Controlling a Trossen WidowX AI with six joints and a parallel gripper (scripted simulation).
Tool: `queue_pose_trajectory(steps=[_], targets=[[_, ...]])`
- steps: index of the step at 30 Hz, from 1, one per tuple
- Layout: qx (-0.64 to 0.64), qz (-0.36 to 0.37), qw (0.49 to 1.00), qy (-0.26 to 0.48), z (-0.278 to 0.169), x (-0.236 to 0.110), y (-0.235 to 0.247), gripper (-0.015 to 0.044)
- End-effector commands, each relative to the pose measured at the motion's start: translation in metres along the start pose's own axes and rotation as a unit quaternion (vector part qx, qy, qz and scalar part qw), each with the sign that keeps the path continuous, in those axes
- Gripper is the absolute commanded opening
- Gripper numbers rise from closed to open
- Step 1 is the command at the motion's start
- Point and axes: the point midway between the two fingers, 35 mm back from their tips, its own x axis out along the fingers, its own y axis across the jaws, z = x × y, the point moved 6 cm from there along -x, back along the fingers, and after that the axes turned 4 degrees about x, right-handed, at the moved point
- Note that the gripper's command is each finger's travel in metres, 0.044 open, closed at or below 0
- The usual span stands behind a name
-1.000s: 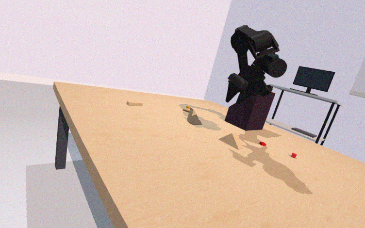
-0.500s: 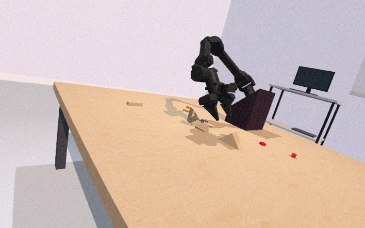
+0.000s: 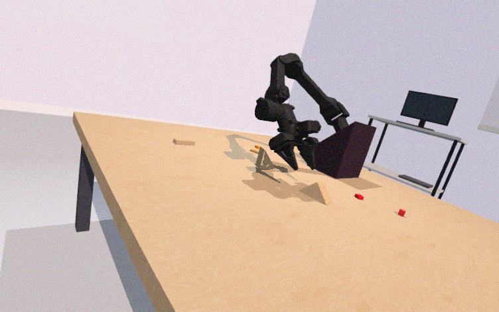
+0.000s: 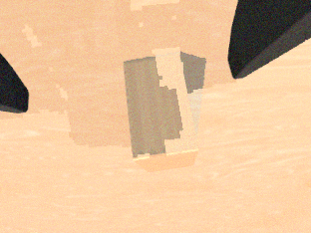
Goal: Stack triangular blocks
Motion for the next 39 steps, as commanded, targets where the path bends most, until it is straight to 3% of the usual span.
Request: queue_pose_trajectory(steps=[1, 7, 39], targets=[[-0.002, 0.012, 1.0, -0.002, 0.0, 0.035, 0.005, 0.044], [-0.002, 0.012, 1.0, -0.002, 0.0, 0.073, 0.01, 0.044], [-0.002, 0.012, 1.0, -0.002, 0.0, 0.073, 0.009, 0.044]])
